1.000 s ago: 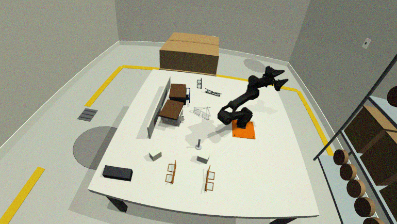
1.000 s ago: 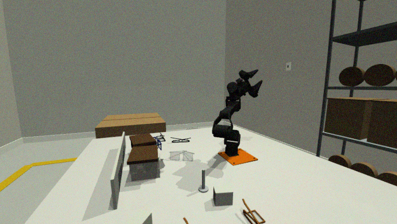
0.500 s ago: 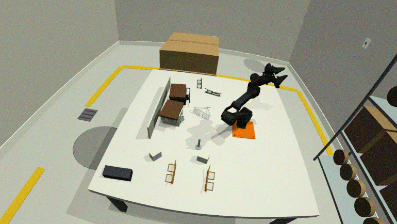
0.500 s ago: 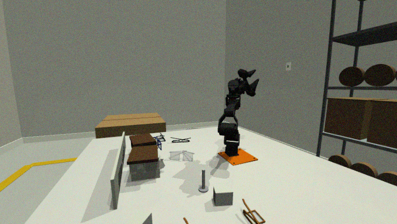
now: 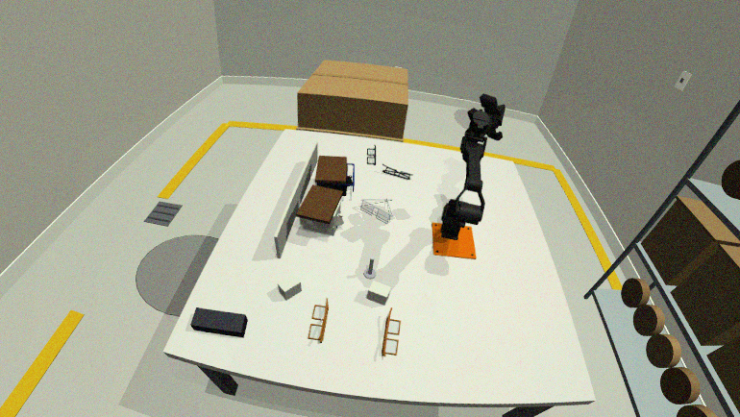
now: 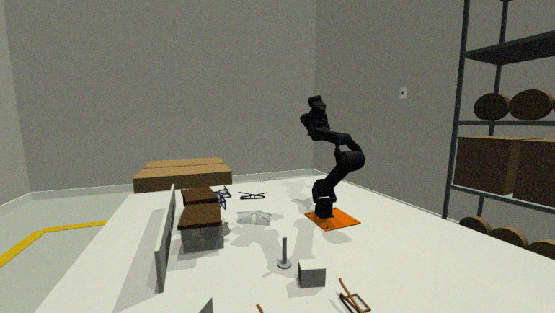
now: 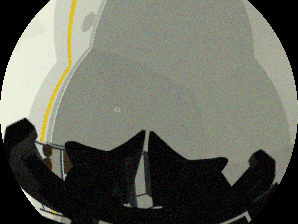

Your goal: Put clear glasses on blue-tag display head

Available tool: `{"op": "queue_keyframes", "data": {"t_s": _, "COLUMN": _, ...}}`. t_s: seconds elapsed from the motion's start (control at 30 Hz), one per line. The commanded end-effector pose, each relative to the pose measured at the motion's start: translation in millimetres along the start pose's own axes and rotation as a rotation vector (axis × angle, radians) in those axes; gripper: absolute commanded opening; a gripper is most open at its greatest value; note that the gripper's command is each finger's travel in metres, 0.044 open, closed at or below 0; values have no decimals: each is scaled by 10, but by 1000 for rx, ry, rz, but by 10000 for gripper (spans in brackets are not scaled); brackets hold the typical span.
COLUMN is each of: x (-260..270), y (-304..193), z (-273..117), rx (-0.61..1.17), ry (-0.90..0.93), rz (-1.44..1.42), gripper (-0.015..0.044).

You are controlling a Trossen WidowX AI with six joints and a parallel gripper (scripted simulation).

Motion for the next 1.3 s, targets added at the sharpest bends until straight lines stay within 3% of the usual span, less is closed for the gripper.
{"op": "queue_keyframes", "data": {"t_s": 0.0, "x": -161, "y": 400, "z": 4, "rx": -248, "ry": -21, "rz": -40, "gripper": 0}}
{"op": "queue_keyframes", "data": {"t_s": 0.23, "x": -434, "y": 943, "z": -173, "rx": -583, "ry": -84, "rz": -110, "gripper": 0}}
{"op": "queue_keyframes", "data": {"t_s": 0.53, "x": -810, "y": 1479, "z": -739, "rx": -991, "ry": -193, "rz": -138, "gripper": 0}}
{"op": "queue_keyframes", "data": {"t_s": 0.93, "x": -1269, "y": 1814, "z": -1948, "rx": -1531, "ry": -443, "rz": -278, "gripper": 0}}
{"op": "queue_keyframes", "data": {"t_s": 1.27, "x": -1473, "y": 1592, "z": -3177, "rx": -1917, "ry": -816, "rz": -541, "gripper": 0}}
Point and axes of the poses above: the point midway between the two fingers, 35 mm back from their tips, its own z axis out along the fingers, its own x axis across the jaws, y = z × x, the point moved 9 cm from there along -z, back along the fingers, and after that the axes turned 14 degrees about -z, right-handed, at the moved point
